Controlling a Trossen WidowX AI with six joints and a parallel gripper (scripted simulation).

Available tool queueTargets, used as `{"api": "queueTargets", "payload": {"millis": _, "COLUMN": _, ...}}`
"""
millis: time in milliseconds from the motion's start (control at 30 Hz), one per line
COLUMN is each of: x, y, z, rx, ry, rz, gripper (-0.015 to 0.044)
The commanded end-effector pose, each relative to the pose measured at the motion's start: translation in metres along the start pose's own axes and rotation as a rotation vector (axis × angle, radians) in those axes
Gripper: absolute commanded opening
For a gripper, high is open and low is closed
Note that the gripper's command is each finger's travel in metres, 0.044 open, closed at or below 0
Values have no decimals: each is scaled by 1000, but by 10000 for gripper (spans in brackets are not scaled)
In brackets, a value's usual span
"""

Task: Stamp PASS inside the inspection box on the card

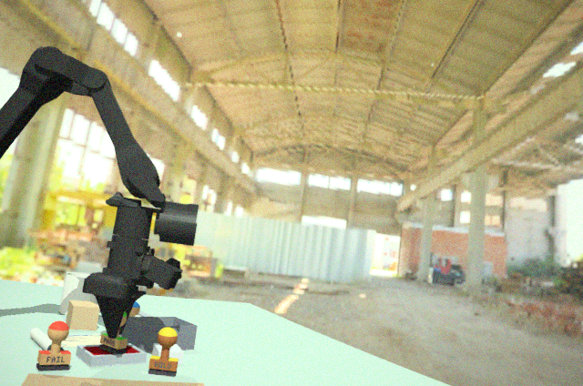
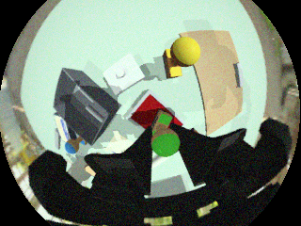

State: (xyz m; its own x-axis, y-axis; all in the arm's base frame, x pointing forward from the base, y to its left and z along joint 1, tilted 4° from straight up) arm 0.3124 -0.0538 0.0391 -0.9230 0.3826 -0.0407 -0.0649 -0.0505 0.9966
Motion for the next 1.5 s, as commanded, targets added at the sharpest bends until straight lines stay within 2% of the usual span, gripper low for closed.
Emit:
{"api": "queueTargets", "payload": {"millis": 0, "x": 0, "y": -2, "z": 1, "rx": -3, "ry": -1, "rz": -1, "gripper": 0}}
{"api": "queueTargets", "payload": {"millis": 1467, "x": -1, "y": 12, "z": 0, "rx": -3, "ry": -1, "rz": -1, "gripper": 0}}
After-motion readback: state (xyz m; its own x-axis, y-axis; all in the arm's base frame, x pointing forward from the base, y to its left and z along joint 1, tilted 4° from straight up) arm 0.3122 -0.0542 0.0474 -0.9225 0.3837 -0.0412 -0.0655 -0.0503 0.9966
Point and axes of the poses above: the point midway between the two fingers, 35 mm back from their tips, its own y axis back along the fingers, its own z axis across the jaws, x = y × z, the point moved 6 cm from there along y, back along the fingers, and after that the axes turned 5 degrees about -y, right-handed, at the moved point
